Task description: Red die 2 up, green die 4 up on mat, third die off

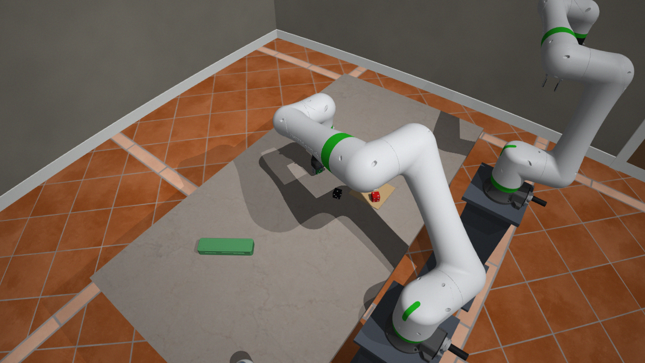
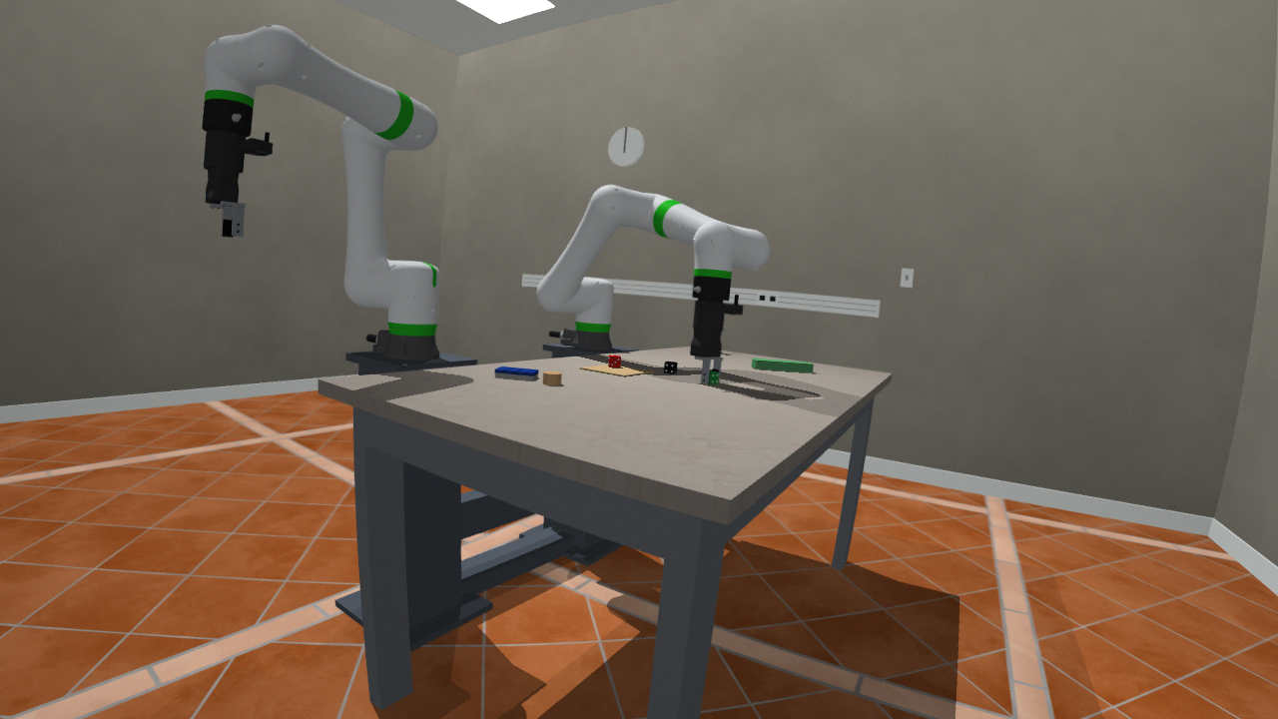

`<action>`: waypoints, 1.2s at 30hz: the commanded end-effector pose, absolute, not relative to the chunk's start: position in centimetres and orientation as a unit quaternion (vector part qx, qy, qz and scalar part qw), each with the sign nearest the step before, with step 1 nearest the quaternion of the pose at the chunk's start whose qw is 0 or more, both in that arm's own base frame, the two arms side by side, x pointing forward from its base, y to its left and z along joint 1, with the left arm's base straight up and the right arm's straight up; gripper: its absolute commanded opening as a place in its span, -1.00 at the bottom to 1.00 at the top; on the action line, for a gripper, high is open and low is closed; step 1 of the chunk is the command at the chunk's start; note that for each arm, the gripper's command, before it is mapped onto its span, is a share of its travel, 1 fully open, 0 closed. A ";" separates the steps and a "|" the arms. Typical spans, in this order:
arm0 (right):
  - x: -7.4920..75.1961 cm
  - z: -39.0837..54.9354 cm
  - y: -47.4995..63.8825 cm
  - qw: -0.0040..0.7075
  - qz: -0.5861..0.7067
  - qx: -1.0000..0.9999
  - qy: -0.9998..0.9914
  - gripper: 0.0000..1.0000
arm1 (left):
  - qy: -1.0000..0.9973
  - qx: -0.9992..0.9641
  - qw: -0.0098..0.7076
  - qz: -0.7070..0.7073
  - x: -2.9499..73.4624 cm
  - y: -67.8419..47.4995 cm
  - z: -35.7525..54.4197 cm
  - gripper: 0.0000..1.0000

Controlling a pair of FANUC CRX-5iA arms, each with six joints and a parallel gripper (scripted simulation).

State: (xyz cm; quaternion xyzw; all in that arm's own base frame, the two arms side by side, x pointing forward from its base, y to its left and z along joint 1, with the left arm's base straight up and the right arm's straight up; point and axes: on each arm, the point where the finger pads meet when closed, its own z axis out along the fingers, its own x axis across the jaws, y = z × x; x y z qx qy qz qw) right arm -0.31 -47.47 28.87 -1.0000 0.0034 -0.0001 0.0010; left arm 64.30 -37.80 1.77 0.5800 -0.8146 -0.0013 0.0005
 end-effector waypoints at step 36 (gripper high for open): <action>-0.3 29.0 -47.5 0.000 0.000 -1.000 0.003 1.00 | -0.815 0.580 0.000 0.000 64.4 -37.9 11.8 0.14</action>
